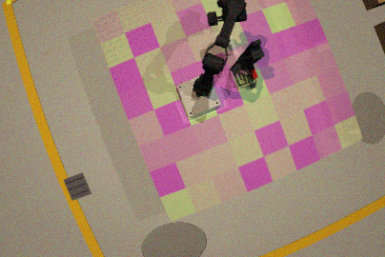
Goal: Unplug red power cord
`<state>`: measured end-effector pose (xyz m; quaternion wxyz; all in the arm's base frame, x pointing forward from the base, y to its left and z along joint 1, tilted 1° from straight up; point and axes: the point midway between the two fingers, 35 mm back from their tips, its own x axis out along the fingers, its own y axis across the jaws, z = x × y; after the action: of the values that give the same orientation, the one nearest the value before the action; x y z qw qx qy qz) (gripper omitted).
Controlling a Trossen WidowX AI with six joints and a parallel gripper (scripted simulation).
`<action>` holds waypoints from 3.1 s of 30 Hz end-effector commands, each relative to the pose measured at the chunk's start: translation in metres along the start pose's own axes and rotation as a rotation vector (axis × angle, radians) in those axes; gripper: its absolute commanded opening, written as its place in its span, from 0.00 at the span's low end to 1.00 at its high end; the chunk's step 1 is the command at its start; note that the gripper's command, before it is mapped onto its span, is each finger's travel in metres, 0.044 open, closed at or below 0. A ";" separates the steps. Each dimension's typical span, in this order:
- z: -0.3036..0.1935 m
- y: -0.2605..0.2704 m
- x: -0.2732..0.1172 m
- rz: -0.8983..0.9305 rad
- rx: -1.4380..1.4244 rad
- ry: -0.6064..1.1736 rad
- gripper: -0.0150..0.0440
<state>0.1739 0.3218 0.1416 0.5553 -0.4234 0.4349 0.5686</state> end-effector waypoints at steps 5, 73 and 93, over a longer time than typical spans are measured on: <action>-0.001 -0.013 0.002 -0.023 0.089 -0.019 0.71; -0.332 -0.125 -0.048 -0.420 2.934 -0.051 0.53; -0.304 -0.118 -0.039 -0.416 2.935 -0.050 0.53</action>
<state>0.2943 0.0172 0.0977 0.5536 0.4596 0.5324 -0.4458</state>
